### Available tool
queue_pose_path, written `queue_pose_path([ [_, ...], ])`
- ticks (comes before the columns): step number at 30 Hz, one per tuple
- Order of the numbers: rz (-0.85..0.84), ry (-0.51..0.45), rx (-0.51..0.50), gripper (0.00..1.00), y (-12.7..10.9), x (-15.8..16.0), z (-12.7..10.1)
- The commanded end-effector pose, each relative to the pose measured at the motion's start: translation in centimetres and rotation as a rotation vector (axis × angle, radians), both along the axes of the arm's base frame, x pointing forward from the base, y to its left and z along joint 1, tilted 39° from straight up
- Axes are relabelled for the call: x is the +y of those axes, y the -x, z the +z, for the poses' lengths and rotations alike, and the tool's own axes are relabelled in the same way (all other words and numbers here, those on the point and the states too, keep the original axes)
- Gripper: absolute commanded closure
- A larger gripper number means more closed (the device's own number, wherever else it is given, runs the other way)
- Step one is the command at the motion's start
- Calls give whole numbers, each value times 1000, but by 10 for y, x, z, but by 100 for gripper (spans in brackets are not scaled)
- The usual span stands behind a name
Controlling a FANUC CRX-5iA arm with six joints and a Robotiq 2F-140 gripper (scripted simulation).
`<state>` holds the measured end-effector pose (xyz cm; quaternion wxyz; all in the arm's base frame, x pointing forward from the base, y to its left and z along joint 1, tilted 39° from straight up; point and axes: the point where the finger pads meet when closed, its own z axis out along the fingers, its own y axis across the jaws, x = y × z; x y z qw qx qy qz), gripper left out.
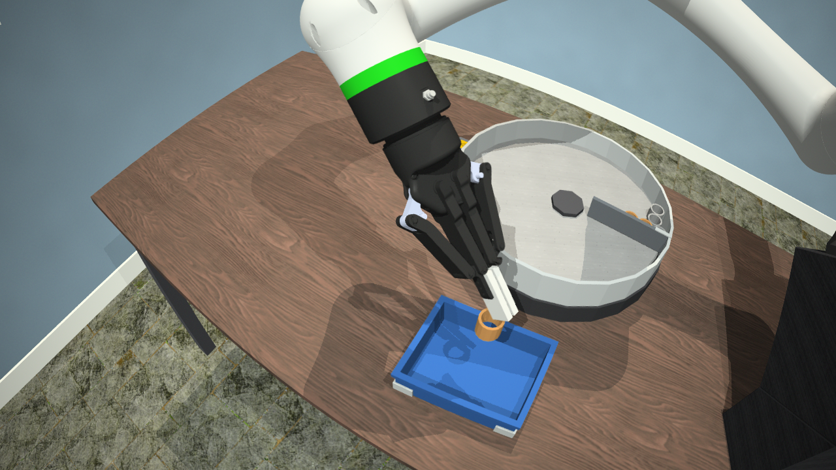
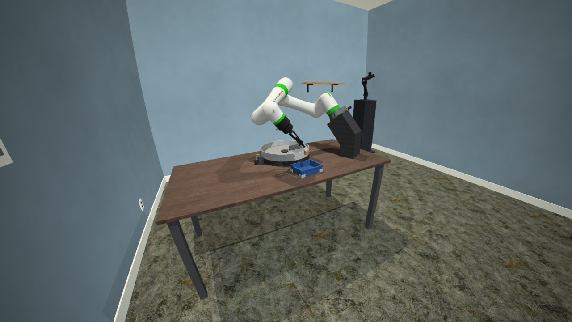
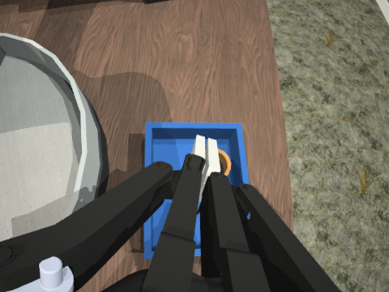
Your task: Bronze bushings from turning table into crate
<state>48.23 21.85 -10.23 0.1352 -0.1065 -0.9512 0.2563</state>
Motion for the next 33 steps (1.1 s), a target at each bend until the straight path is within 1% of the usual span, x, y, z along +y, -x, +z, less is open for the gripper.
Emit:
queue_pose_path([
  [1, 0, 0, 0, 100, 0, 0, 0],
  [26, 0, 0, 0, 100, 0, 0, 0],
  [29, 0, 0, 0, 100, -2, -3, -4],
  [33, 0, 0, 0, 100, -9, -12, -18],
])
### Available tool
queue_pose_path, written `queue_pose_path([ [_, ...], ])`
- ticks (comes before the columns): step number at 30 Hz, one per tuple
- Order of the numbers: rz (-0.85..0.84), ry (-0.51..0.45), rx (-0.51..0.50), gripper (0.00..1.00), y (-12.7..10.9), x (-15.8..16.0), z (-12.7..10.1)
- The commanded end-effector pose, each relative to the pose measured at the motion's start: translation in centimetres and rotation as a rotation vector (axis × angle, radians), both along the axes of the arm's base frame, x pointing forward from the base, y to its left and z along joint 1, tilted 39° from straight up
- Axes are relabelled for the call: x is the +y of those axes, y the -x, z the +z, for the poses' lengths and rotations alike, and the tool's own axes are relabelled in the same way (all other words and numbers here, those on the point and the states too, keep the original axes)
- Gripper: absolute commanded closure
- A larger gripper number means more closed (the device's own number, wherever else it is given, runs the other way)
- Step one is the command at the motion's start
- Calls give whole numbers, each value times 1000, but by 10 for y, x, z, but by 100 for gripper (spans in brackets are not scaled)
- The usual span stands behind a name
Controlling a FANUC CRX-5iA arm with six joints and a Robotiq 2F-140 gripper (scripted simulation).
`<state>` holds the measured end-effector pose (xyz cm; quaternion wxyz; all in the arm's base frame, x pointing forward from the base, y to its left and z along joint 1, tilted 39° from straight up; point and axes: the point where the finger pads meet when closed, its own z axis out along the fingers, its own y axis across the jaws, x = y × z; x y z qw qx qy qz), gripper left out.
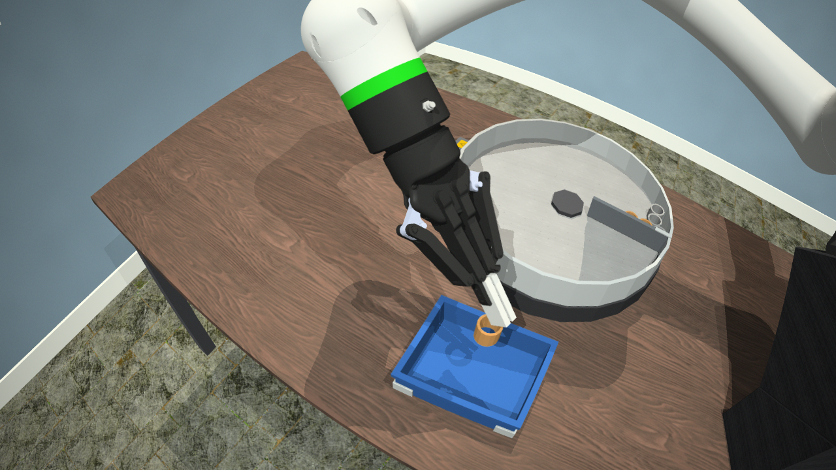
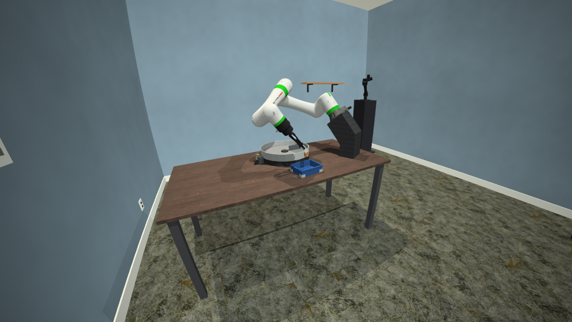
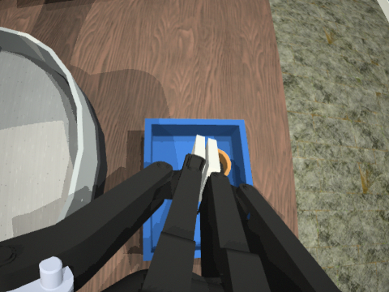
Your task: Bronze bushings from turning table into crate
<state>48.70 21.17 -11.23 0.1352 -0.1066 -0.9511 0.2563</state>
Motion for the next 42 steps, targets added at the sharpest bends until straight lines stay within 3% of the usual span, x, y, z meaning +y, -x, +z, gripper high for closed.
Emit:
queue_pose_path([
  [1, 0, 0, 0, 100, -6, -8, -13],
  [13, 0, 0, 0, 100, -22, -31, -47],
  [42, 0, 0, 0, 100, -23, -32, -48],
])
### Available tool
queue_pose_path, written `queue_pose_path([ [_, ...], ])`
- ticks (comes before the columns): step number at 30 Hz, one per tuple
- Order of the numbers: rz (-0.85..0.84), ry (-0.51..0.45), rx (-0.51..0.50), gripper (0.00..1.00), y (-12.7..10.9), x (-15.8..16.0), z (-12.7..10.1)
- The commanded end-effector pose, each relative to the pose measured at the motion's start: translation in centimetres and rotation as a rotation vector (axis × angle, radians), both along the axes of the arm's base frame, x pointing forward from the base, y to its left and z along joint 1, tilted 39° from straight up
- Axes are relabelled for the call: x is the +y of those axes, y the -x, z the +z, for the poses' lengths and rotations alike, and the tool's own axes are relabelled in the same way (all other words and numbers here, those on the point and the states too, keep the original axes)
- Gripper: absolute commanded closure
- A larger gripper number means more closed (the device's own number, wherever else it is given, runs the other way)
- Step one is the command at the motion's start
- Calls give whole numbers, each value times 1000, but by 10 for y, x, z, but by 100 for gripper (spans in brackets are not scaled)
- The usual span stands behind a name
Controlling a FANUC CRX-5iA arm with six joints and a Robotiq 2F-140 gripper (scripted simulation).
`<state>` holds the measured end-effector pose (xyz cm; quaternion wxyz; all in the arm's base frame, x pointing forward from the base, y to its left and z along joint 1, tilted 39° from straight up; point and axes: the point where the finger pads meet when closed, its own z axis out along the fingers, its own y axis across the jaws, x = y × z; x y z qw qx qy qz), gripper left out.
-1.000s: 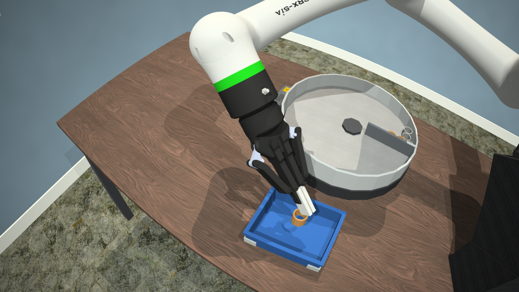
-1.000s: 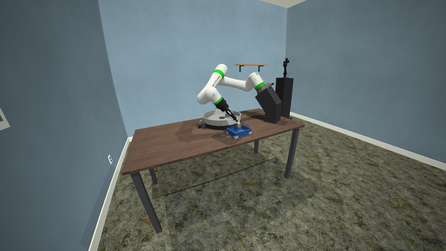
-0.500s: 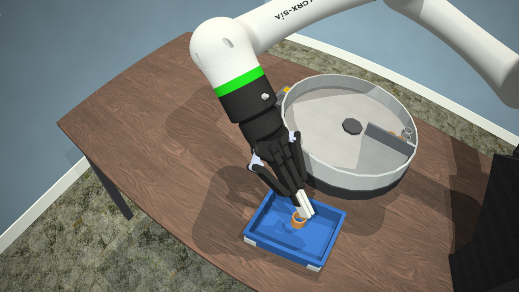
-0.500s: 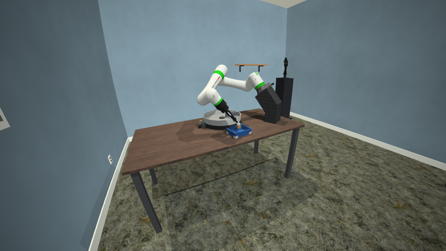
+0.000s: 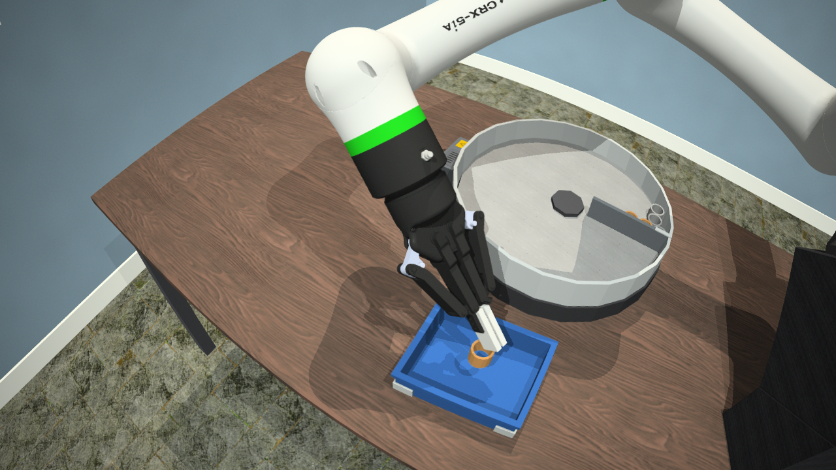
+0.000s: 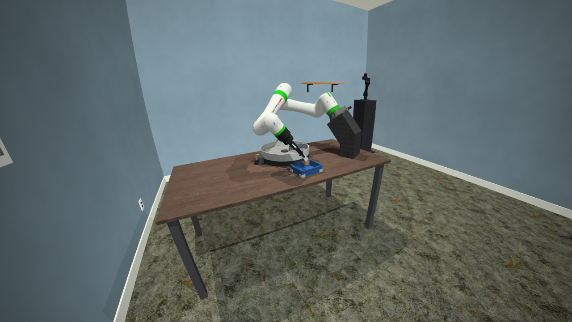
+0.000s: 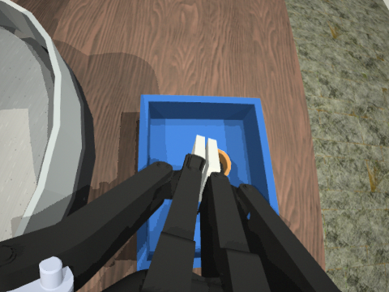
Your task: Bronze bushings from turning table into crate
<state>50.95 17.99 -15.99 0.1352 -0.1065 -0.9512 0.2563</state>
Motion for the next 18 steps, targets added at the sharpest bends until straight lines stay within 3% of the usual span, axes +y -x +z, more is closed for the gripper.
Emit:
queue_pose_path([
  [1, 0, 0, 0, 100, 0, 0, 0],
  [18, 0, 0, 0, 100, -1, -1, -1],
])
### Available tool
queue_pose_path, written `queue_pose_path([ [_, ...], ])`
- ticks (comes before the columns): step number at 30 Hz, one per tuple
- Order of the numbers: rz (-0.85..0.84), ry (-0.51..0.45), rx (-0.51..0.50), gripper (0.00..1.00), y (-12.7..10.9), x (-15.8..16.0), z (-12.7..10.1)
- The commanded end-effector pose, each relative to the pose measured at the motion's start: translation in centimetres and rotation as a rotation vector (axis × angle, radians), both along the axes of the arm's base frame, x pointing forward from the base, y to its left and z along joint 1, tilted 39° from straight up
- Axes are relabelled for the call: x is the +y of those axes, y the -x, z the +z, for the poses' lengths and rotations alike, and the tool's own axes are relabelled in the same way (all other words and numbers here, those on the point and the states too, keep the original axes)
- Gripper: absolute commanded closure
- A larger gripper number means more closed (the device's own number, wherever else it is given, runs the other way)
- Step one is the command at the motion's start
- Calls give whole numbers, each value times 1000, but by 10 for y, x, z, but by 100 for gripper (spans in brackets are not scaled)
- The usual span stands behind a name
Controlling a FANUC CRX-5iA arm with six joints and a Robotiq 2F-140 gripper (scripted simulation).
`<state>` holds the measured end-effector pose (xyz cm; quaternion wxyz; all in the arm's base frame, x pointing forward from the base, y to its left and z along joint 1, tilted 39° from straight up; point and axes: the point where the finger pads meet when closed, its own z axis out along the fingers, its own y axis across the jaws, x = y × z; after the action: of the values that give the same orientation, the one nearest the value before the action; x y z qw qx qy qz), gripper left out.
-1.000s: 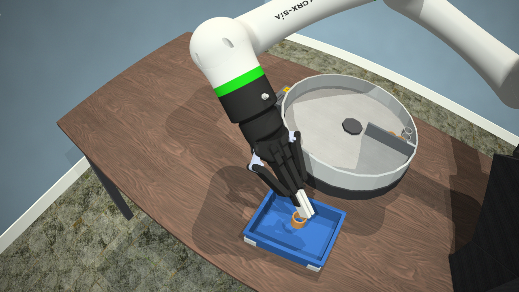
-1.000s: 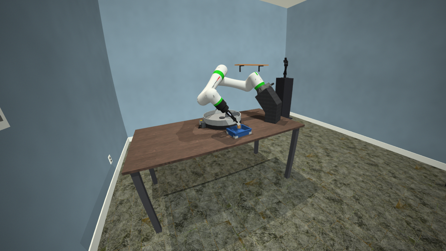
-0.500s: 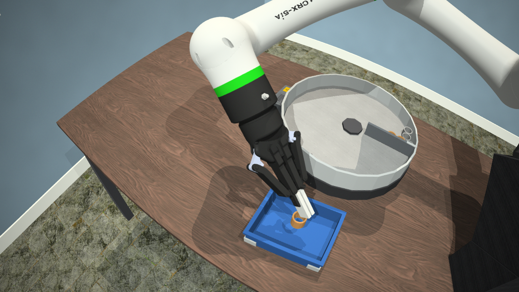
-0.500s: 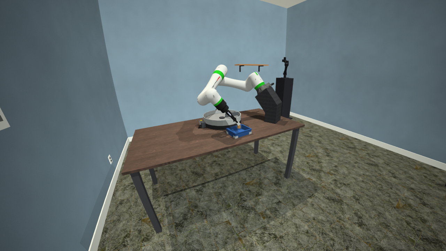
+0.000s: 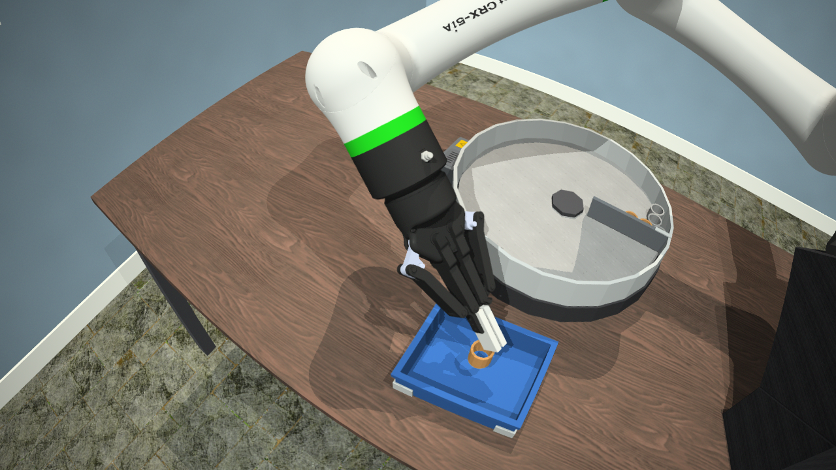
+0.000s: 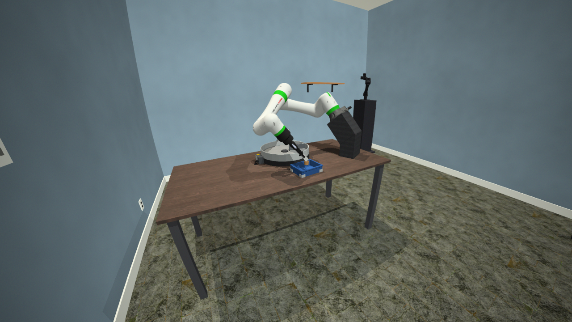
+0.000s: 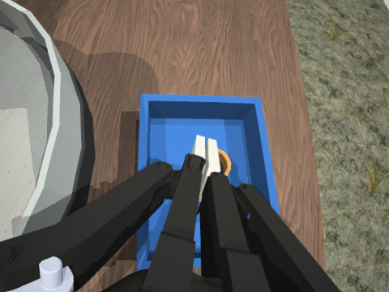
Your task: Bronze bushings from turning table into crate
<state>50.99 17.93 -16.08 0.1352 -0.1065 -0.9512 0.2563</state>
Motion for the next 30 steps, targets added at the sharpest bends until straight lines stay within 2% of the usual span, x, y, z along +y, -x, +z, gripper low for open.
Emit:
queue_pose_path([
  [1, 0, 0, 0, 100, -1, -1, -1],
  [30, 0, 0, 0, 100, -14, -20, -29],
])
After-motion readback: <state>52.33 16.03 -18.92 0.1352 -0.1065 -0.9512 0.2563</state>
